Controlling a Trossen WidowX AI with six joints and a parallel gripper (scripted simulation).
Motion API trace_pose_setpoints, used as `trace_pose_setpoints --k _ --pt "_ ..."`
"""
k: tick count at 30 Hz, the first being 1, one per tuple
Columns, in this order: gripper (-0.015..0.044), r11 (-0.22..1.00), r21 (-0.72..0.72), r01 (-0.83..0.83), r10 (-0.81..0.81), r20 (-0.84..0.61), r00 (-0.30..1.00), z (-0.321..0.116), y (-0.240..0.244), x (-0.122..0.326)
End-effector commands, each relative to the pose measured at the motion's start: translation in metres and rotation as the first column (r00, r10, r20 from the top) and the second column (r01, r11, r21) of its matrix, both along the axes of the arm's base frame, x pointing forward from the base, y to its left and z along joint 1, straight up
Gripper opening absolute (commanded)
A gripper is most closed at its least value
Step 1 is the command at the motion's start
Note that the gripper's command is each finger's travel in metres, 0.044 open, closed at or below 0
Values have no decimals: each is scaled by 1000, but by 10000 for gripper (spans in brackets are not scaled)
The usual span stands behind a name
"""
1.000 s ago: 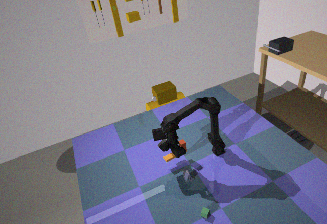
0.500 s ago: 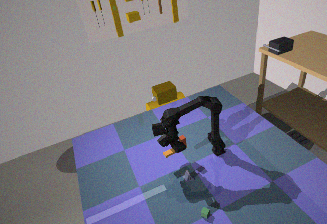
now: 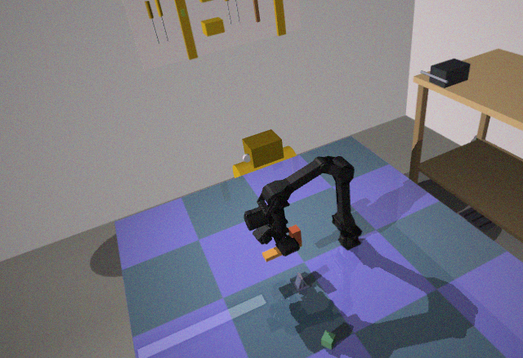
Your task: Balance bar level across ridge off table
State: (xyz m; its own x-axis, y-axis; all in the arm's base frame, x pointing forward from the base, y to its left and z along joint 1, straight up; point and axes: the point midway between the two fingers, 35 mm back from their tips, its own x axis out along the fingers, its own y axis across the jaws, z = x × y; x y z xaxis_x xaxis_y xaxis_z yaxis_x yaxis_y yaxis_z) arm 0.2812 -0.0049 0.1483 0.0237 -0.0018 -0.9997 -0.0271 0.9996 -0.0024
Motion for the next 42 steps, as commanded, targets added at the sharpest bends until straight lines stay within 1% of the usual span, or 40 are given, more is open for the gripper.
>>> trace_pose_setpoints --k 1,21,42 --pt "0 1000 3 18 -18 7 1000 3 14 4" --pt "0 994 14 110 -110 6 994 4 88 6" --pt "0 994 14 113 -113 6 994 -24 91 8"
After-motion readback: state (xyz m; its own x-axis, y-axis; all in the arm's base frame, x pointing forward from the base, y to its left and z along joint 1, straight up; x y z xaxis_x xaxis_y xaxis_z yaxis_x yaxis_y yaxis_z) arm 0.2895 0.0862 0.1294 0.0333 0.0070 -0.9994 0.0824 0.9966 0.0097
